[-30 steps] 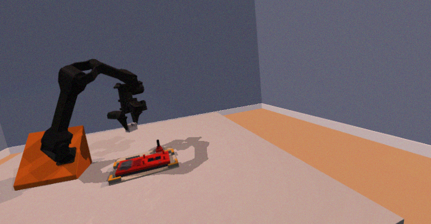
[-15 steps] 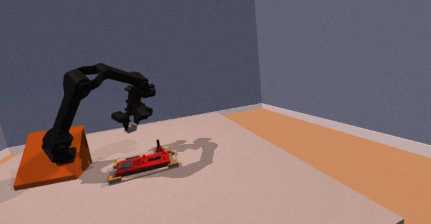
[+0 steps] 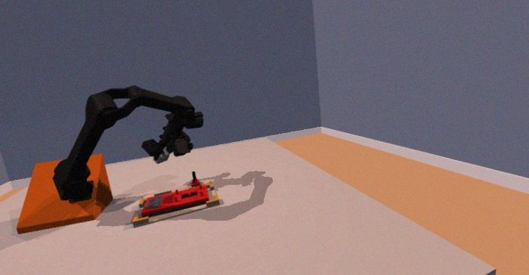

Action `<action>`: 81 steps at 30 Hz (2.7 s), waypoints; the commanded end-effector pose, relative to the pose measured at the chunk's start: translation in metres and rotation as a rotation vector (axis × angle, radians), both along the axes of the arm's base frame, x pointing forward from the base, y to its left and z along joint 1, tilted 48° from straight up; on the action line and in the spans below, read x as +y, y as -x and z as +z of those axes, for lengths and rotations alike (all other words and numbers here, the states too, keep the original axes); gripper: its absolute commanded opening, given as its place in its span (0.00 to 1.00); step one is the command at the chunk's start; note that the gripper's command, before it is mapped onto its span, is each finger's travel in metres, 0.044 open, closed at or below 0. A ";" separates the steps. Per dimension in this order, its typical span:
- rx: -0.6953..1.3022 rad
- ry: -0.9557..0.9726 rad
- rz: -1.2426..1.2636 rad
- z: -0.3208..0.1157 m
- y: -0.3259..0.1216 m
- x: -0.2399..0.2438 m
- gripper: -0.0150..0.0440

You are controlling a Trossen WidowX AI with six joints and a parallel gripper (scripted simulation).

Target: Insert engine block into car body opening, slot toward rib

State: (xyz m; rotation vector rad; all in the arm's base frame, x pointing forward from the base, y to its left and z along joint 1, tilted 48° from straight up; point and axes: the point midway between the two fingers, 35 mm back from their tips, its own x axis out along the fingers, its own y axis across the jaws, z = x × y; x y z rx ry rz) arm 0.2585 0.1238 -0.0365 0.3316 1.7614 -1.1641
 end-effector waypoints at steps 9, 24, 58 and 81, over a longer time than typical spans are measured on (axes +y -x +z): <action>0.071 -0.099 -0.078 -0.006 -0.003 -0.010 0.25; 0.076 -0.105 -0.084 -0.024 -0.003 -0.030 0.25; 0.076 -0.102 -0.084 -0.056 -0.002 -0.065 0.25; 0.076 -0.101 -0.084 -0.073 -0.002 -0.085 0.25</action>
